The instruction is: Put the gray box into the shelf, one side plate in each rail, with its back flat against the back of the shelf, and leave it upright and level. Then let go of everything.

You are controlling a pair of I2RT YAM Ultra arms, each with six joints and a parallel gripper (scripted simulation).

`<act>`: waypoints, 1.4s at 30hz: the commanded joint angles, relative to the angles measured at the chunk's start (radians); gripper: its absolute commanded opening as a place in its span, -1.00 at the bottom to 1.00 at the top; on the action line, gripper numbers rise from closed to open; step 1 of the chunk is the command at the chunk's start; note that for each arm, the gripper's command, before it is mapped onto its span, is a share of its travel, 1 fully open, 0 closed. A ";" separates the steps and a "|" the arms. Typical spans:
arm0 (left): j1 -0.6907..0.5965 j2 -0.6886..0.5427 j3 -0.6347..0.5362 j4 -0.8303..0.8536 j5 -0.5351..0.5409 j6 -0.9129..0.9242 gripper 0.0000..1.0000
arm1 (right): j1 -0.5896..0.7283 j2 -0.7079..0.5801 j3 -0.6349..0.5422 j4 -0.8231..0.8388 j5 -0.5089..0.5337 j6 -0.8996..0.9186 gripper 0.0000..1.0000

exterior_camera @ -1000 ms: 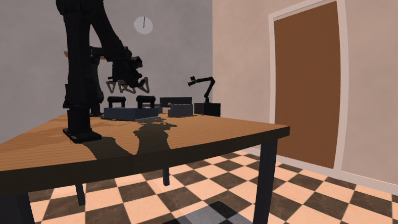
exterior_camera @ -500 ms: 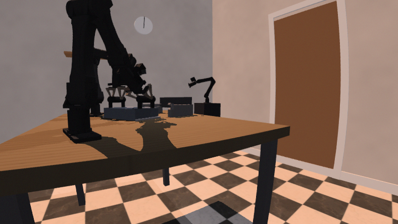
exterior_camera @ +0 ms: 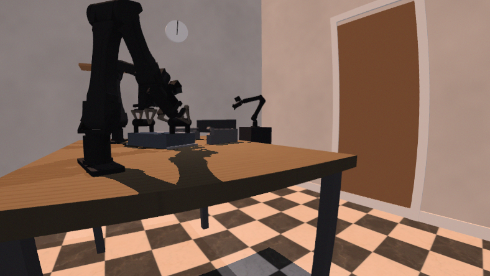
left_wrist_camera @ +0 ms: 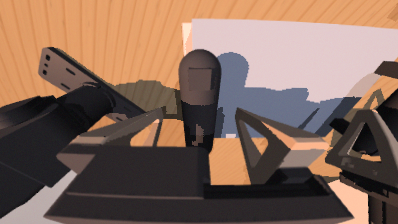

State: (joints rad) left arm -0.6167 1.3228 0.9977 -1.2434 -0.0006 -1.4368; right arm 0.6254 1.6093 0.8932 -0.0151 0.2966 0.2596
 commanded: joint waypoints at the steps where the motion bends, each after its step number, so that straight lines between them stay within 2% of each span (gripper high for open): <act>1: 0.002 0.016 0.047 0.006 -0.016 -0.007 -0.68 | 0.009 -0.039 0.039 0.019 0.007 -0.003 1.00; 16: 0.001 -0.015 0.047 0.009 -0.016 0.002 -0.68 | -0.003 -0.039 0.040 0.019 0.008 -0.003 1.00; 17: 0.001 -0.015 0.047 0.009 -0.016 0.002 -0.68 | -0.003 -0.039 0.040 0.019 0.008 -0.003 -0.68; 38: 0.000 -0.005 0.028 0.000 -0.016 0.000 -0.68 | -0.001 -0.016 0.033 0.017 0.000 0.001 -0.68; 42: 0.001 -0.021 0.051 -0.022 -0.016 -0.001 -0.68 | -0.004 -0.044 0.044 -0.009 -0.001 -0.001 -0.68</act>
State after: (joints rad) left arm -0.6167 1.3247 0.9993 -1.2442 -0.0013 -1.4380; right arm 0.6262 1.6089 0.8932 -0.0158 0.2985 0.2584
